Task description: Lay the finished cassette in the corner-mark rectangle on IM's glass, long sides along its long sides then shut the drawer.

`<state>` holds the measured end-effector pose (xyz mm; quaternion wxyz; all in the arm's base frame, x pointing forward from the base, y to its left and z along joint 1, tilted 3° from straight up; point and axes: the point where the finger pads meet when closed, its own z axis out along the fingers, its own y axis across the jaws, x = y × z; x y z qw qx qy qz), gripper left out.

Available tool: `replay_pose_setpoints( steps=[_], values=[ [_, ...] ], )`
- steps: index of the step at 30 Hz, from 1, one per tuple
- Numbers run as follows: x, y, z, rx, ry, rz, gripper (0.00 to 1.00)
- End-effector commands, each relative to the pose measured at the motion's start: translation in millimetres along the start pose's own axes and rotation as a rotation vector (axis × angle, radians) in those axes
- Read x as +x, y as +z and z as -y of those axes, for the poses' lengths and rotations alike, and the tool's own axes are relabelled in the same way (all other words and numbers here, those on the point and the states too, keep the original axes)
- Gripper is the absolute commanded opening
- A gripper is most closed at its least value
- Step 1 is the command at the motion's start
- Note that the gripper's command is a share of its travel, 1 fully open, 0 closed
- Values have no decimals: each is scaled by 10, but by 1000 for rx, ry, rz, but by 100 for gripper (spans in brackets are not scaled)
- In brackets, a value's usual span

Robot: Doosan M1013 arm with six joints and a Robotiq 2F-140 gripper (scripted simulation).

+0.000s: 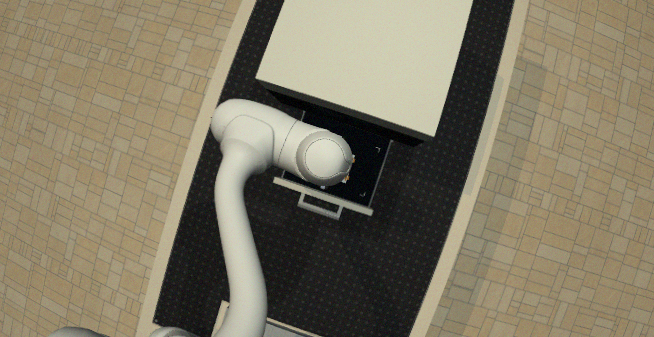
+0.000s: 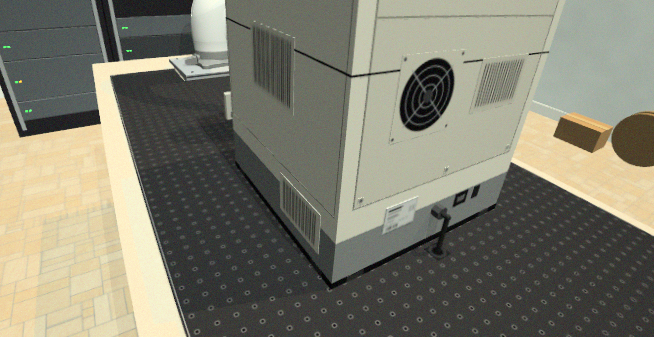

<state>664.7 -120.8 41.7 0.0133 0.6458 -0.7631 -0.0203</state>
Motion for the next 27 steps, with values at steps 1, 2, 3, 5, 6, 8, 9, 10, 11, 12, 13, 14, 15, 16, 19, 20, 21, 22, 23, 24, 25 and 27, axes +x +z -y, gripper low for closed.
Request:
replay_pose_setpoints(
  steps=[1,2,3,5,6,8,9,10,11,12,13,14,15,16,19,20,21,22,23,24,25,27],
  values=[
    [0,21,14,0,0,0,10],
    [0,21,14,0,0,0,10],
    [0,21,14,0,0,0,10],
    [0,21,14,0,0,0,10],
    [0,21,14,0,0,0,10],
    [0,21,14,0,0,0,10],
    [0,21,14,0,0,0,10],
    [0,21,14,0,0,0,10],
    [0,21,14,0,0,0,10],
    [0,21,14,0,0,0,10],
    [0,21,14,0,0,0,10],
    [0,20,14,0,0,0,10],
    [0,20,14,0,0,0,10],
    [0,20,14,0,0,0,10],
    [0,30,14,0,0,0,10],
    [0,34,14,0,0,0,10],
    [0,37,14,0,0,0,10],
    [0,40,14,0,0,0,10],
    [0,44,14,0,0,0,10],
    [0,47,14,0,0,0,10],
    [0,47,14,0,0,0,10],
    [0,50,14,0,0,0,10]
  ],
)
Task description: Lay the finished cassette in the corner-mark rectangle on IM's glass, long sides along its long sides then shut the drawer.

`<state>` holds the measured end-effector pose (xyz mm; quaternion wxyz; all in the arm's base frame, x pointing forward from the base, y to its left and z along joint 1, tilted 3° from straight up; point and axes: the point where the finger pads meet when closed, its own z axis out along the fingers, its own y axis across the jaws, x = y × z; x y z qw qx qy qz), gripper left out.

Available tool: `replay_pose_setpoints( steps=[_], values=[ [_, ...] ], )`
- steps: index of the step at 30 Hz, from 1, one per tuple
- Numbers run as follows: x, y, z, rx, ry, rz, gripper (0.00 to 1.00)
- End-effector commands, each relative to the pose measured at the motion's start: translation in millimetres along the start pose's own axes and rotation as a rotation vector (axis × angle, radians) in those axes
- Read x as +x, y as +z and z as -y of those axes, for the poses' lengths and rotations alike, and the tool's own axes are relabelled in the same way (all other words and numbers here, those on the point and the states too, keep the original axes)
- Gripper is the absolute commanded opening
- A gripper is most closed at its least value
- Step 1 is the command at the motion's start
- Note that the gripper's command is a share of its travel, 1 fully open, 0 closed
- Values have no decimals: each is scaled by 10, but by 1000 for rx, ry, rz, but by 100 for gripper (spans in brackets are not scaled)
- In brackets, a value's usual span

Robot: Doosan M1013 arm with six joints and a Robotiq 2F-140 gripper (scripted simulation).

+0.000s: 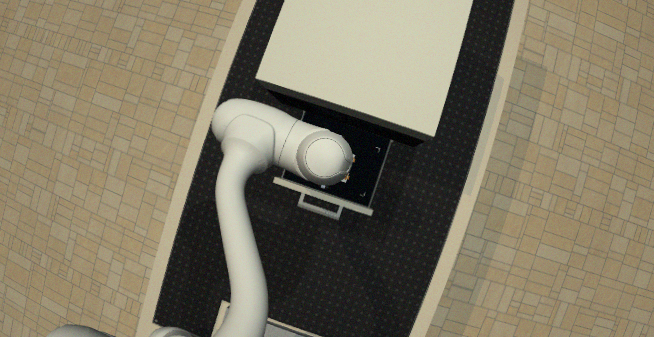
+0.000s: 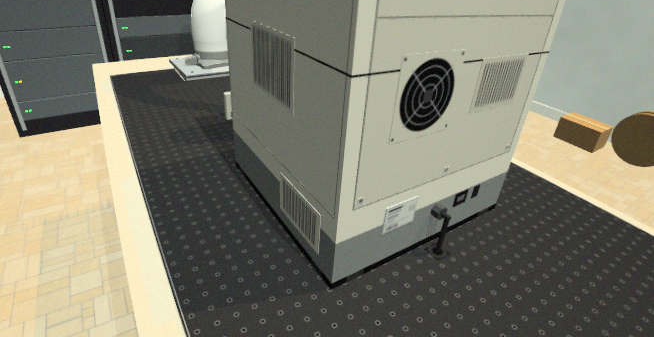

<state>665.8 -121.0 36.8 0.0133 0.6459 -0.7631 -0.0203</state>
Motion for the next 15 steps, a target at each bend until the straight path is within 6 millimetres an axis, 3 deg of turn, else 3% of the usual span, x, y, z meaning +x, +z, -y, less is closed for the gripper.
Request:
replay_pose_setpoints(
  steps=[1,15],
  values=[
    [0,5,0,0,0,0,10],
    [0,49,0,0,0,0,10]
  ],
)
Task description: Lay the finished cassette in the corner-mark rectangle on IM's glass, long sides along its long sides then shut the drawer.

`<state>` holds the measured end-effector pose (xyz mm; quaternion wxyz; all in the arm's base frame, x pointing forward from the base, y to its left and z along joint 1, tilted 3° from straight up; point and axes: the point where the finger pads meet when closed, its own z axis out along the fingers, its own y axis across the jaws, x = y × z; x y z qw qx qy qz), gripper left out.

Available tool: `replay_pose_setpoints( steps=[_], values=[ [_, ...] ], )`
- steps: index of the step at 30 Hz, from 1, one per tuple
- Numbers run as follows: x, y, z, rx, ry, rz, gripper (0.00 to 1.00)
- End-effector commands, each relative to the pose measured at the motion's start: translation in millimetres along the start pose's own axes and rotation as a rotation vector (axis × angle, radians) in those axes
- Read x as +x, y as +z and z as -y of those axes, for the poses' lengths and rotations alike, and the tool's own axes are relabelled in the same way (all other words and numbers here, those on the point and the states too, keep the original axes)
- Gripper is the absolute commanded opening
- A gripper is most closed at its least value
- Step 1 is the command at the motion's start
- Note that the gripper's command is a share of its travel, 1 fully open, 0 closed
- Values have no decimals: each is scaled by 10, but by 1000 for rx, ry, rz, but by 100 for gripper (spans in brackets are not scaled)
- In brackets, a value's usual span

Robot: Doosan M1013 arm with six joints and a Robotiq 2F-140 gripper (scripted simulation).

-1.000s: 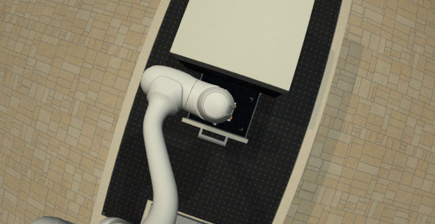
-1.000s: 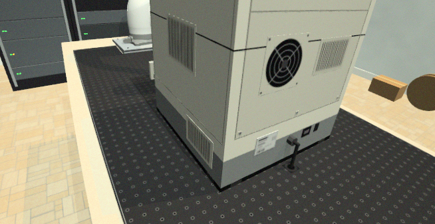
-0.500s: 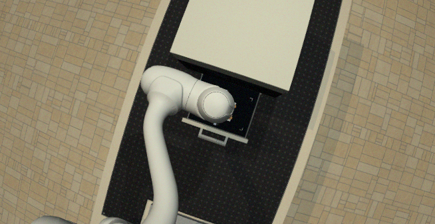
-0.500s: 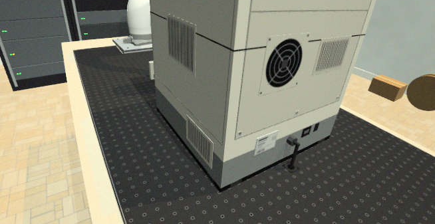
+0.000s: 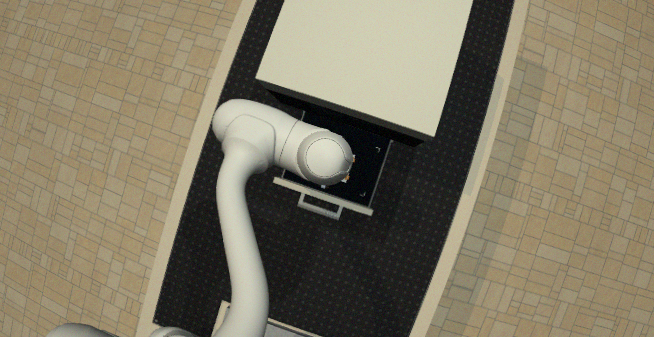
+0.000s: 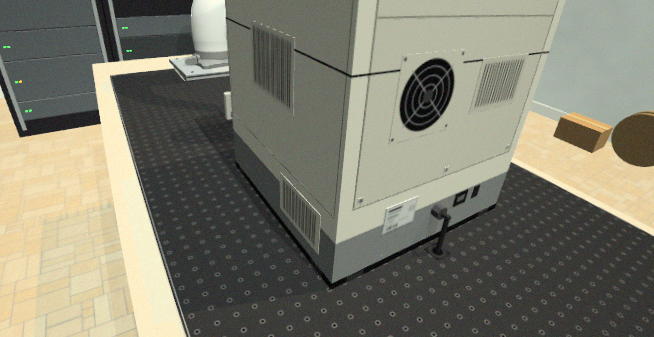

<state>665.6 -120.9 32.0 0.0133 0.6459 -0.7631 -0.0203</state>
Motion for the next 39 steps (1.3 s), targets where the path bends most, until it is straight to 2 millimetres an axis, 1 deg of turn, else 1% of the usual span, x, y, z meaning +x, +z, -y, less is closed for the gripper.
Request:
replay_pose_setpoints(
  steps=[1,39],
  values=[
    [0,0,0,0,0,0,10],
    [0,114,0,0,0,0,10]
  ],
)
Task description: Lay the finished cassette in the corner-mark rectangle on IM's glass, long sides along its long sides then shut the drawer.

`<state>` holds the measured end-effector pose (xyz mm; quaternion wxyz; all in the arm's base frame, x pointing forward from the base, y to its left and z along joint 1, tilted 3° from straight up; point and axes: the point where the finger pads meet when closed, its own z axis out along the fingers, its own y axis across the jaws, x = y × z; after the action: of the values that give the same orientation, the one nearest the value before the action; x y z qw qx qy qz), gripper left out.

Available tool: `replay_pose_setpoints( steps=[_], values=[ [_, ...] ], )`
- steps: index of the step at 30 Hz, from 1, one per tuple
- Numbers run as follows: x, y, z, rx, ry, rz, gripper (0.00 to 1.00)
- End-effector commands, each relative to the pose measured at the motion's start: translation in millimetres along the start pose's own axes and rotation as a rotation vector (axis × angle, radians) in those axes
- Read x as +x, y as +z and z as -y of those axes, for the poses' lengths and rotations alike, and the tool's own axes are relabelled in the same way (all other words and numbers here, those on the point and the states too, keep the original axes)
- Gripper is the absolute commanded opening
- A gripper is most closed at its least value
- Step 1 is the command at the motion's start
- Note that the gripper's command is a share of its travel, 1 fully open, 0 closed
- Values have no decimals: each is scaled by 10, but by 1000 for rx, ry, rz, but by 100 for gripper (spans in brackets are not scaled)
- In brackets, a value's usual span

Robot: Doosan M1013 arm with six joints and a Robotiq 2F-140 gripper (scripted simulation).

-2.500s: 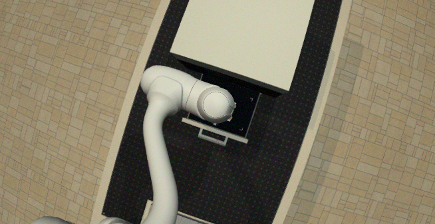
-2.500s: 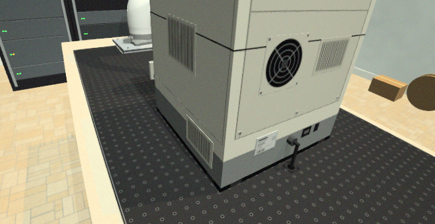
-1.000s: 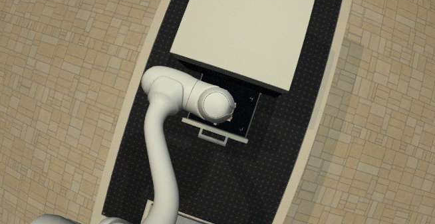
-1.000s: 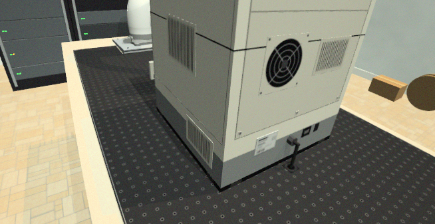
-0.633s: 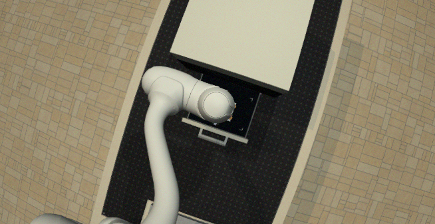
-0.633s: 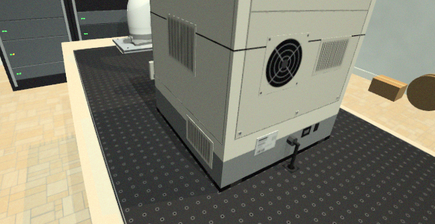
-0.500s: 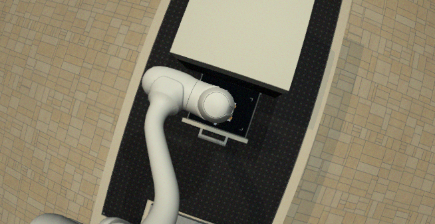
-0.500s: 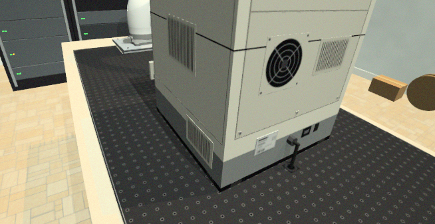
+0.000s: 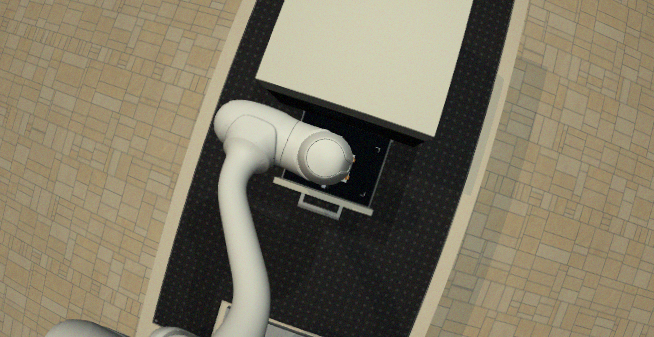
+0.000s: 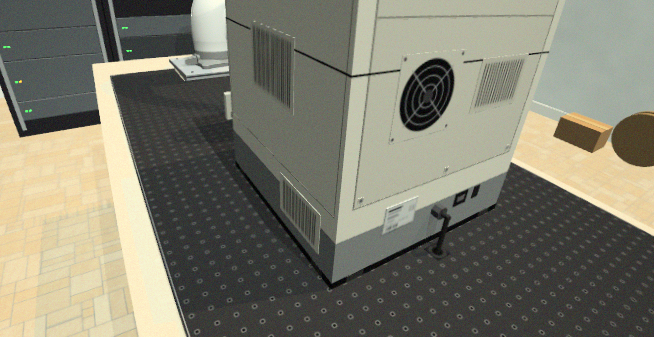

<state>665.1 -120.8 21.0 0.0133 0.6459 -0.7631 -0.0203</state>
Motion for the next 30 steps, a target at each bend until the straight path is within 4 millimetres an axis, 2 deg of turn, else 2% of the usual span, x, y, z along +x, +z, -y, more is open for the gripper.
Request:
replay_pose_setpoints(
  steps=[1,5,6,30],
  values=[
    [0,3,0,0,0,0,10],
    [0,3,0,0,0,0,10],
    [0,3,0,0,0,0,62],
    [0,-23,0,0,0,0,62]
  ],
)
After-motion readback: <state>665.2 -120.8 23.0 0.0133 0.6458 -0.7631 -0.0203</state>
